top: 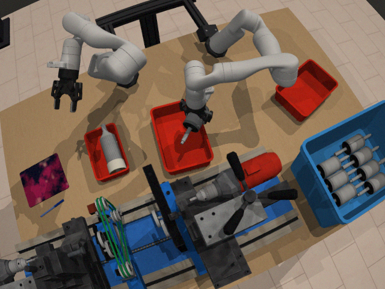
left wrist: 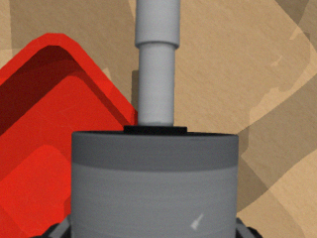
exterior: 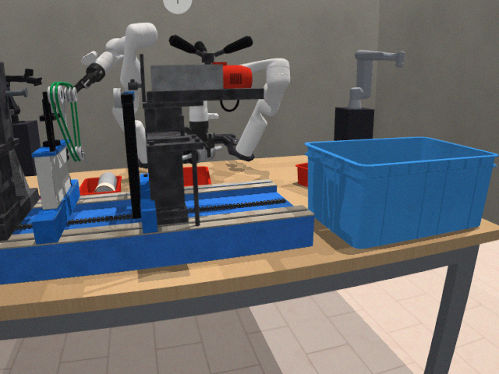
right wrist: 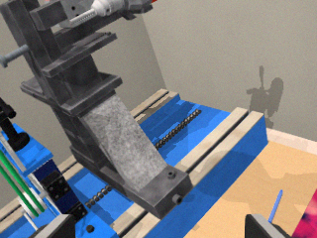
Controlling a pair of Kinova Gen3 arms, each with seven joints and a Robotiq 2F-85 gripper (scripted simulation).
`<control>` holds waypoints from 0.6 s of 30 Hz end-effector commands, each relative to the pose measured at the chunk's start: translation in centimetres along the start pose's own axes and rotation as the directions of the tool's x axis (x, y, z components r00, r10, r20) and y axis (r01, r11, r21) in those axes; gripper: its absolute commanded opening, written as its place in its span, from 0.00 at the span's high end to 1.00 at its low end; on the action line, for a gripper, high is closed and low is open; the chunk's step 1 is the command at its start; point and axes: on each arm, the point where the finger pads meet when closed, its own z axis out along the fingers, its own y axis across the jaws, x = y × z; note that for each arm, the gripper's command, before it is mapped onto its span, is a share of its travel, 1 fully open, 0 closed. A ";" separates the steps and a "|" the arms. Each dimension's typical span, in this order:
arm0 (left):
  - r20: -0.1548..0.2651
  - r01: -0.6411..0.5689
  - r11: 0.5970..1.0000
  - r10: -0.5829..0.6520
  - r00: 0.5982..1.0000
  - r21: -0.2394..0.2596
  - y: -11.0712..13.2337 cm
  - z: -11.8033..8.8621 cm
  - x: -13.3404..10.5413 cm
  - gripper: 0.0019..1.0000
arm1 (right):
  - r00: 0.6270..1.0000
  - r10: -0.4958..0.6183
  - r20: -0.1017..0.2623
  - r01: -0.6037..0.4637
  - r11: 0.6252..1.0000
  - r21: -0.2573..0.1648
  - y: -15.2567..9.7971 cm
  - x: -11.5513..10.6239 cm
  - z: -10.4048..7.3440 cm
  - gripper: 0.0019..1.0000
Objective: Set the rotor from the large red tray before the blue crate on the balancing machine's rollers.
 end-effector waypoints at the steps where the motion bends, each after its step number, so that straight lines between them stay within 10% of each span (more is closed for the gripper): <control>1: 0.003 0.004 1.000 -0.004 1.000 0.000 -0.7 -0.2 -0.9 0.90 | 1.000 0.000 0.000 0.000 1.000 0.000 0.0 0.0 0.0 0.00; 18: 0.003 0.018 1.000 -0.018 1.000 0.000 -2.8 -0.5 -3.4 0.90 | 1.000 0.000 0.000 0.000 1.000 0.000 0.0 0.0 0.0 0.00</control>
